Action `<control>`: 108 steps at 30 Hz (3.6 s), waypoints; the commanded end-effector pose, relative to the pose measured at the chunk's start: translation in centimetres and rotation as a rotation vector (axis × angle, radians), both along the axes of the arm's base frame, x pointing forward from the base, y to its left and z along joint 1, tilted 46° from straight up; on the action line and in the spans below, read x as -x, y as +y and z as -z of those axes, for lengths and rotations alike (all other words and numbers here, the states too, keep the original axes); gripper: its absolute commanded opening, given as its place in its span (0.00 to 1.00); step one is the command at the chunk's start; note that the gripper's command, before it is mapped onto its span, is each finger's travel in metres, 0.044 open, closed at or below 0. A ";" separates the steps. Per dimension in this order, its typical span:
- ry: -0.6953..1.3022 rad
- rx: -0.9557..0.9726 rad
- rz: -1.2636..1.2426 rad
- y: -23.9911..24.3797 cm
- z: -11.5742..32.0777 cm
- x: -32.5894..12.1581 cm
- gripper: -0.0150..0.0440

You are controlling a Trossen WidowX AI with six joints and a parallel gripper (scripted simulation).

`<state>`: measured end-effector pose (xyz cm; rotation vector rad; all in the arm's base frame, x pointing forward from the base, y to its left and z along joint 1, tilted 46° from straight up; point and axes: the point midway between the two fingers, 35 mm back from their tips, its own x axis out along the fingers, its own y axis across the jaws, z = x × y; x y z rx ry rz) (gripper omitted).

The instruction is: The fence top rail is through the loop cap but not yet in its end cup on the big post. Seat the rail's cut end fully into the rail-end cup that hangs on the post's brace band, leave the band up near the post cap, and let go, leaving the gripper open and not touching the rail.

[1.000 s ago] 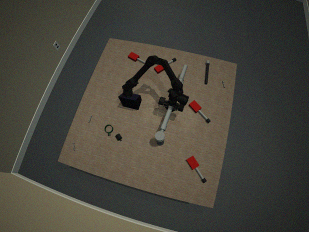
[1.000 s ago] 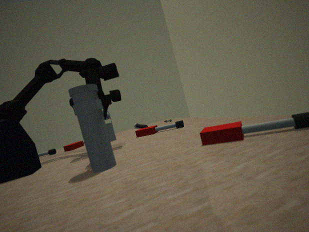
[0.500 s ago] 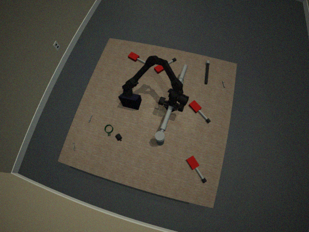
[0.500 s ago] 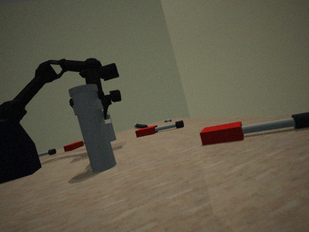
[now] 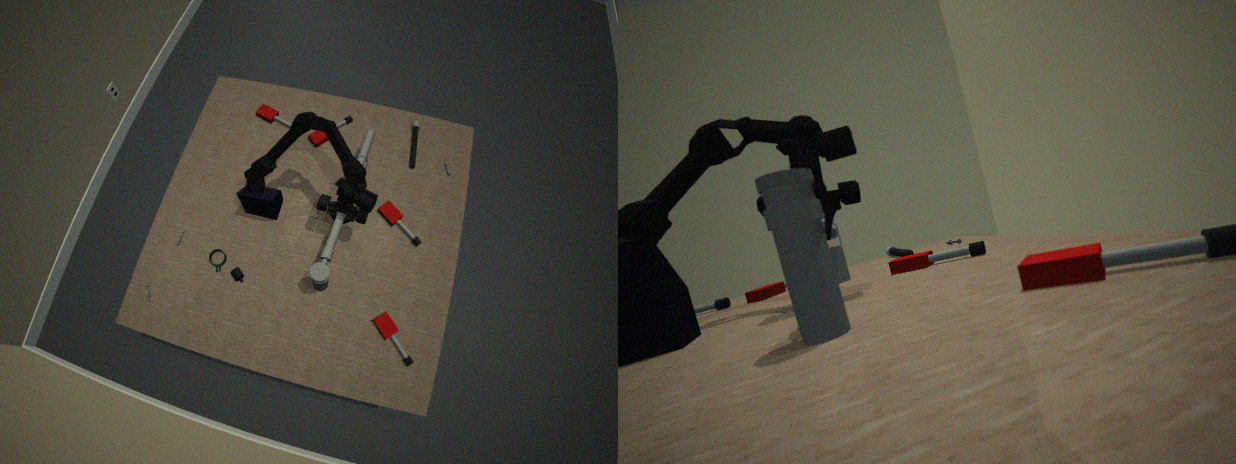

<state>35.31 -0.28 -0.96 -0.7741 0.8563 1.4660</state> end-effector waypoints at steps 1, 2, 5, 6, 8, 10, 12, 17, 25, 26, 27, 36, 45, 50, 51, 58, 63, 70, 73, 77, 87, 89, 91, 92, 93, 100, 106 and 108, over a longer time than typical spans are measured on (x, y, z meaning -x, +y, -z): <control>-0.002 0.023 0.016 -1.5 0.1 0.0 0.25; -0.002 0.023 0.016 -1.6 0.1 0.0 0.25; -0.002 0.023 0.016 -1.9 0.1 0.0 0.25; -0.002 0.023 0.016 -1.9 0.0 0.0 0.25; -0.002 0.023 0.016 -2.1 0.0 0.0 0.25; -0.002 0.023 0.016 -2.2 -0.1 0.0 0.25; -0.002 0.023 0.016 -2.3 -0.2 0.0 0.25; -0.002 0.023 0.016 -2.4 -0.2 0.0 0.25; -0.002 0.023 0.016 -2.4 -0.2 0.0 0.25; -0.002 0.023 0.016 -2.4 -0.2 0.0 0.25; -0.002 0.023 0.016 -2.4 -0.2 0.0 0.25; -0.002 0.023 0.016 -2.4 -0.2 0.0 0.25; 0.003 -0.006 -0.008 -0.8 -0.3 0.1 0.25; 0.003 -0.006 -0.008 -0.7 -0.5 0.1 0.25; 0.003 -0.006 -0.008 -0.7 -0.6 0.1 0.25; 0.003 -0.007 -0.008 -0.5 -1.1 -0.1 0.25; 0.003 -0.007 -0.008 -0.4 -1.4 -0.3 0.25; 0.003 -0.007 -0.008 -0.3 -1.9 -0.6 0.25; 0.003 -0.007 -0.008 -0.3 -2.1 -0.6 0.25; 0.003 -0.007 -0.009 -0.2 -2.2 -0.7 0.25; 0.011 -0.007 -0.013 -0.9 -1.2 -0.4 0.25; 0.013 -0.007 -0.014 -1.1 -0.9 -0.4 0.25; 0.015 -0.007 -0.015 -1.2 -0.7 -0.3 0.25; 0.016 -0.007 -0.016 -1.3 -0.6 -0.3 0.25; 0.017 -0.007 -0.017 -1.4 -0.4 -0.2 0.25; 0.020 -0.007 -0.018 -1.6 -0.1 -0.1 0.25; 0.020 -0.007 -0.018 -1.6 -0.1 -0.1 0.25; 0.020 -0.007 -0.018 -1.6 -0.1 -0.1 0.25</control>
